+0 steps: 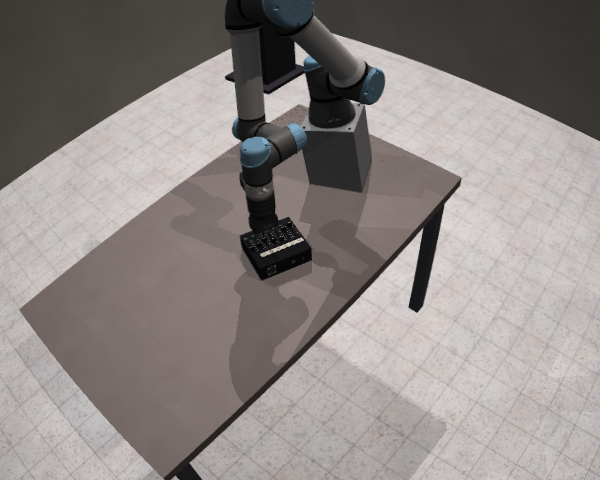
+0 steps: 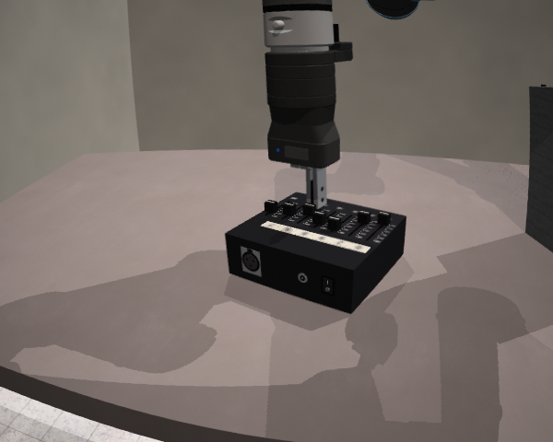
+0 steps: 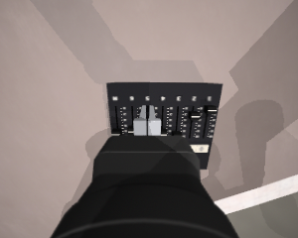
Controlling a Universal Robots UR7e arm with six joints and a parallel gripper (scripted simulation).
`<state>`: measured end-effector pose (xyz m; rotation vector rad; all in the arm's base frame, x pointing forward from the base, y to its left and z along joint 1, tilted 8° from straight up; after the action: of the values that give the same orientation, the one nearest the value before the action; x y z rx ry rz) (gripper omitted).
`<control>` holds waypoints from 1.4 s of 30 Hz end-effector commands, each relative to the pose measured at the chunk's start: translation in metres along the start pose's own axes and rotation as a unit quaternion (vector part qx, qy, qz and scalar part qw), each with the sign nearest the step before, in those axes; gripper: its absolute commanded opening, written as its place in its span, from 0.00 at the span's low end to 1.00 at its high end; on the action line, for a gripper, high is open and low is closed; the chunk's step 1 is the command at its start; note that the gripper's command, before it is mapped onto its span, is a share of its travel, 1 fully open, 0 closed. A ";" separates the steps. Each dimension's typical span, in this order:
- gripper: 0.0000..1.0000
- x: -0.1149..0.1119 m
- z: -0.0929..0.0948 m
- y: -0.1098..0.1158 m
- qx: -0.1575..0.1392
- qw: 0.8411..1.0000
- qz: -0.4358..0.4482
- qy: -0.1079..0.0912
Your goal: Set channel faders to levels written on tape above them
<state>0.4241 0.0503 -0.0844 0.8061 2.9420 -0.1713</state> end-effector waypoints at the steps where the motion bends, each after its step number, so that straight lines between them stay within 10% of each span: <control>1: 0.00 0.000 0.000 0.001 0.000 1.000 0.000 -0.001; 42: 0.00 -0.001 -0.001 -0.005 0.000 1.000 0.000 -0.001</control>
<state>0.4222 0.0461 -0.0840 0.8062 2.9421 -0.1710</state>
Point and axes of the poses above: the point where the finger pads meet when closed, its own z axis out along the fingers, its own x axis across the jaws, y = z × x, the point moved 5 cm from there along -z, back along the fingers, and after that the axes turned 7 degrees about z, right-handed, at the moved point
